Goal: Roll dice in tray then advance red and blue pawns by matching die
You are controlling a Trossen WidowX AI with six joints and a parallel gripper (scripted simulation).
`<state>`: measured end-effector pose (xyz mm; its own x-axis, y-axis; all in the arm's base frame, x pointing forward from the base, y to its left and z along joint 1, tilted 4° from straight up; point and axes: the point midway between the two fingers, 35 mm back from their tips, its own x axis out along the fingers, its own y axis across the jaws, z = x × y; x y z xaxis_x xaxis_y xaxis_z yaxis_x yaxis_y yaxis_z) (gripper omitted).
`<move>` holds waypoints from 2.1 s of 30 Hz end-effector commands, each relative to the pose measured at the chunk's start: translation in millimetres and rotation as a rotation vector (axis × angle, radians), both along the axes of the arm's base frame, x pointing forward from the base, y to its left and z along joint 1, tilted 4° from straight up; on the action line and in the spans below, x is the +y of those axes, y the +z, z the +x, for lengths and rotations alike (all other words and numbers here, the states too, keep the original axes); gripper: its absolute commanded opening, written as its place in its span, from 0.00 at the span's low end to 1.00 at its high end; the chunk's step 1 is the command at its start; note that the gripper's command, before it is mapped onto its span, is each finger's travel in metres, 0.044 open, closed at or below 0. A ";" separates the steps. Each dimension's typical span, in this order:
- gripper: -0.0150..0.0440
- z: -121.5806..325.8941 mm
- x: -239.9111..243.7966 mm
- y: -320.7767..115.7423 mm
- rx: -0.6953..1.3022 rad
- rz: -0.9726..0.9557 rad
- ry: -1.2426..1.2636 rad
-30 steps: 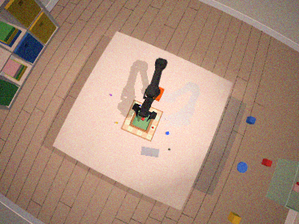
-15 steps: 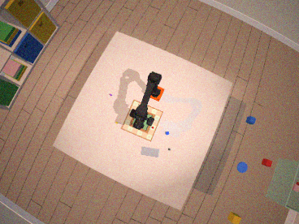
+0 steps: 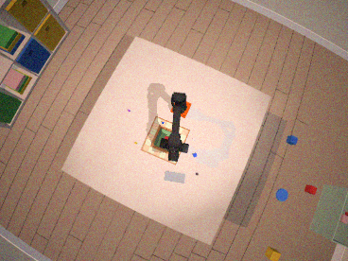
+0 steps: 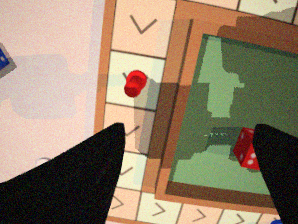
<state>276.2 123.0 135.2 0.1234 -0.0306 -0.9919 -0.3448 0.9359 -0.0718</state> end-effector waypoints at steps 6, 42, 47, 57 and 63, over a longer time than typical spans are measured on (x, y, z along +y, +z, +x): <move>0.72 -19.0 135.1 -27.3 0.052 -0.030 0.357; 0.72 -31.1 166.6 -79.8 0.062 -0.037 0.445; 0.72 -30.6 166.1 -87.9 0.062 -0.037 0.445; 0.72 -30.1 165.2 -99.8 0.062 -0.037 0.445; 0.50 -30.1 165.2 -99.8 0.062 -0.037 0.445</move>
<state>247.0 288.8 39.2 0.0803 -0.0203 -0.9966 -0.7154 0.6950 -0.0718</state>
